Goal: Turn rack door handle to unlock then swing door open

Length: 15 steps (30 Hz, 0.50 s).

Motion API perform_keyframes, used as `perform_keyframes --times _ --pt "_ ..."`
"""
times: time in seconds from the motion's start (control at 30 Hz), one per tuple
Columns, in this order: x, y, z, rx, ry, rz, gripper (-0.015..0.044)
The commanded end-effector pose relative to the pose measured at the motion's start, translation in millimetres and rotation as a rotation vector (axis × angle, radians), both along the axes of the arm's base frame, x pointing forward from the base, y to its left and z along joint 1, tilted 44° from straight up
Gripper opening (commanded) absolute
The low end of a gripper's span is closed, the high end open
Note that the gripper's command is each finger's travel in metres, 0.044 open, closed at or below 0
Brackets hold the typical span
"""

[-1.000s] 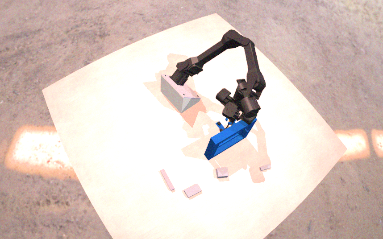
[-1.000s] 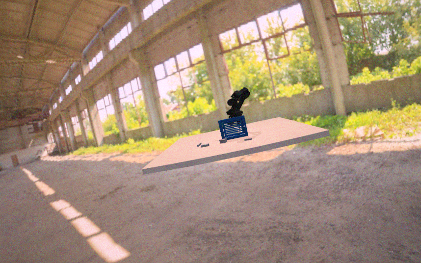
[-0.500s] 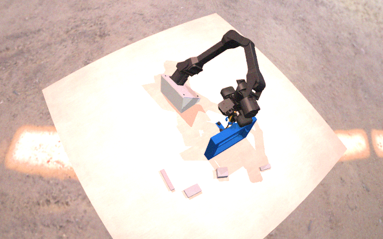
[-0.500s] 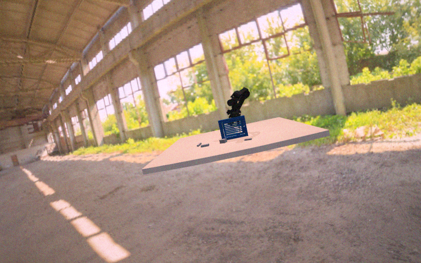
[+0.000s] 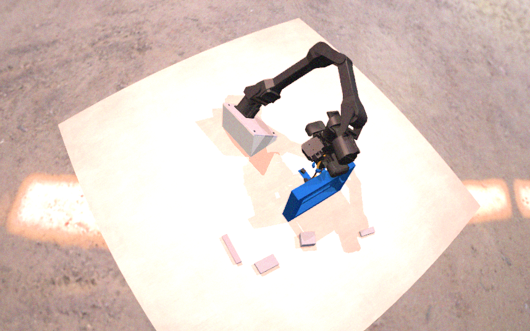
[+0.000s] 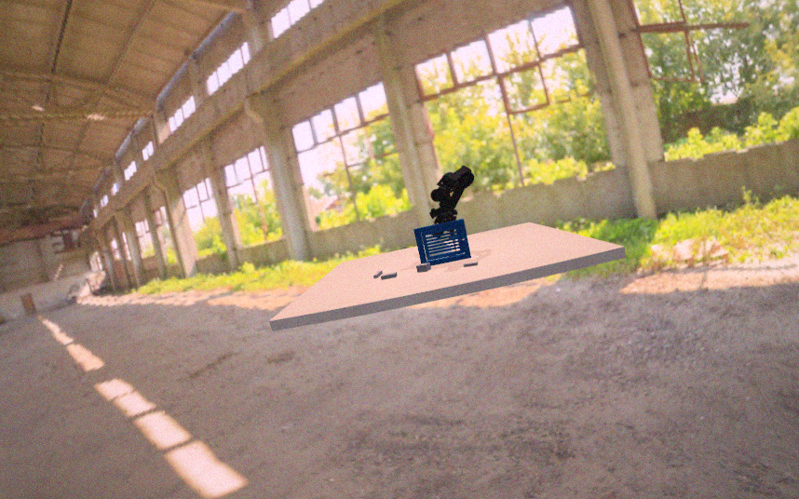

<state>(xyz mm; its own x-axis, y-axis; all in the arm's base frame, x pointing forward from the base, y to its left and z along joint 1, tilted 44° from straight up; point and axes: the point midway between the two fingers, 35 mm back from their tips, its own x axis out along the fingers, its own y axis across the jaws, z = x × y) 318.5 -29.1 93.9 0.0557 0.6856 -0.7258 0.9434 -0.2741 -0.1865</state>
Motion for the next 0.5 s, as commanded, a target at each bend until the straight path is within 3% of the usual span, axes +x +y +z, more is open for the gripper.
perform_keyframes --times 0.0,0.47 --pt "0.7 0.0 0.4 0.002 -0.001 -0.004 0.0172" --pt "0.7 0.0 0.4 0.002 -0.001 -0.004 0.0079"
